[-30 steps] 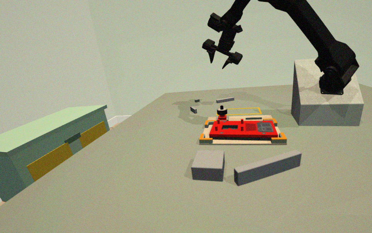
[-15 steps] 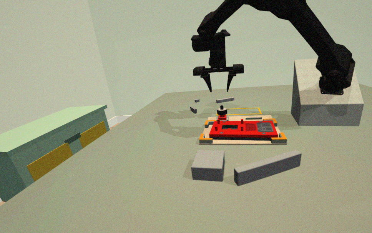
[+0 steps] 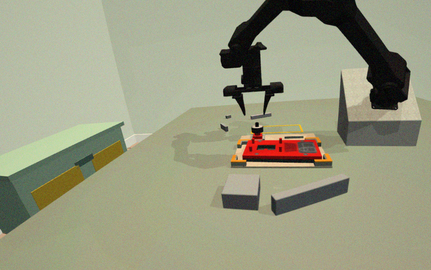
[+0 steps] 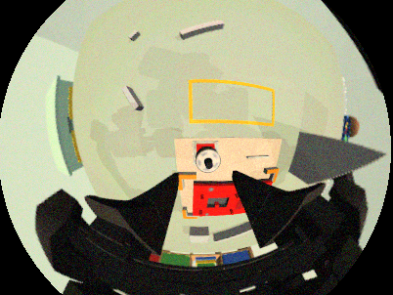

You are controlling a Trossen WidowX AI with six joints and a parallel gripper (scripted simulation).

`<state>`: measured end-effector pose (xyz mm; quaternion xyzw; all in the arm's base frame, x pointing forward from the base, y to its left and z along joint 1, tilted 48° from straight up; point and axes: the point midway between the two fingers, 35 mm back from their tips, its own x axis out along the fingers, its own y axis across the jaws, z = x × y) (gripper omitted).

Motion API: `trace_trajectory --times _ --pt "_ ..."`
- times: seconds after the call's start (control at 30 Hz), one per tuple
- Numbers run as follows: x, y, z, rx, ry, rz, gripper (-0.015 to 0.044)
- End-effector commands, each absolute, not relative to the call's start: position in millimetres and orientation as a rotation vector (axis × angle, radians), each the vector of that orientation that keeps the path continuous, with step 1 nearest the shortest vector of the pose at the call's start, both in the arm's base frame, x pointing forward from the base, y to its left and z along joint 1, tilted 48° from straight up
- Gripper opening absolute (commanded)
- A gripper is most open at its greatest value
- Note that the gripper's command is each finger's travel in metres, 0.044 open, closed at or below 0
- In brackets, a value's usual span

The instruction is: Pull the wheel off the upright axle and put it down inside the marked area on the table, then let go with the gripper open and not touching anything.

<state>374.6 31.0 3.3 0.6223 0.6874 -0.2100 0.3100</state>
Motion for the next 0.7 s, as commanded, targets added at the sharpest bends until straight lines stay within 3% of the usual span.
trace_trajectory --times 0.0,0.23,0.33,0.67 --pt "369.9 54.3 -16.6 1.643 1.836 -0.561 0.03" --pt "365.7 69.6 -31.3 1.645 1.838 -0.559 0.03" --pt "365.1 68.7 -29.1 1.631 1.845 -0.557 0.0221" --pt "365.1 68.7 -29.0 1.631 1.845 -0.557 0.0135"
